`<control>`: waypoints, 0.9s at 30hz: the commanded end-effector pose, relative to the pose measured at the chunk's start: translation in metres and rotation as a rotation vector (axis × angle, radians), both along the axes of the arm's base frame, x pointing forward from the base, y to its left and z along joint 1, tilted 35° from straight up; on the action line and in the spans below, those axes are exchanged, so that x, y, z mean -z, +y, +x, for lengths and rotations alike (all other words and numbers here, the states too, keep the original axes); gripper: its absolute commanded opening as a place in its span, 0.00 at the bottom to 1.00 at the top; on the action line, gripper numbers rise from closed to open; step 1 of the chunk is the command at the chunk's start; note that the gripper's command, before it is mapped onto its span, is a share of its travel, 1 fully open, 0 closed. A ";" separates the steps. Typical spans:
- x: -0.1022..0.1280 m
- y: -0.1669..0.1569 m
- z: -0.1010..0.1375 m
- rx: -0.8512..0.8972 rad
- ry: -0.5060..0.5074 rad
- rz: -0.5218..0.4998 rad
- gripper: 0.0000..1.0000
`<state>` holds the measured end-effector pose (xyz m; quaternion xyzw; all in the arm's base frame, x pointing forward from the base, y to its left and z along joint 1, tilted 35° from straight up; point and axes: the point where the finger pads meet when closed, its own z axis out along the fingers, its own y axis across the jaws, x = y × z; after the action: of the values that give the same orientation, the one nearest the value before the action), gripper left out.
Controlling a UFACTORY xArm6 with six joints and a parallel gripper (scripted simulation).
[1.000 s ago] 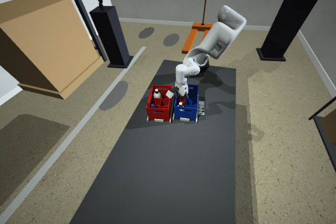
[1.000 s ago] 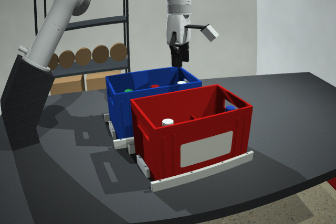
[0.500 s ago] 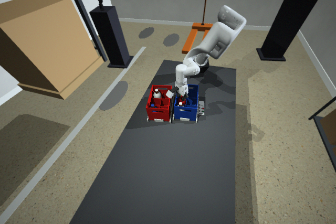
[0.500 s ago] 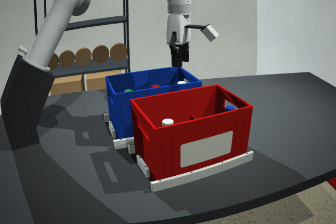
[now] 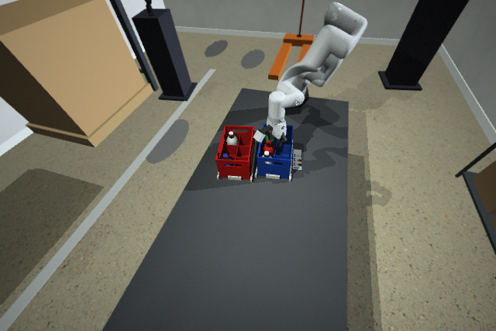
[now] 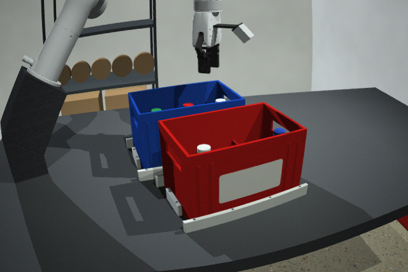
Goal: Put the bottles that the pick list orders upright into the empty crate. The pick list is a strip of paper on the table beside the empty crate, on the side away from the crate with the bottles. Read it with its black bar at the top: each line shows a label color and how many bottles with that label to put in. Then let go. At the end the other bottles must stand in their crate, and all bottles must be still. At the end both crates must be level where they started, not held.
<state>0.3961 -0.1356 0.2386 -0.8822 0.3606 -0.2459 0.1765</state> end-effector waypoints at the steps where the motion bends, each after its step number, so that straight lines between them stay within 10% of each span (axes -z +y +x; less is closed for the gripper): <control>1: -0.007 0.020 -0.010 0.003 -0.001 -0.004 0.65; 27: -0.031 0.117 -0.056 0.003 -0.002 -0.003 0.65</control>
<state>0.3487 -0.0345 0.2632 -0.8823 0.3601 -0.2453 0.1780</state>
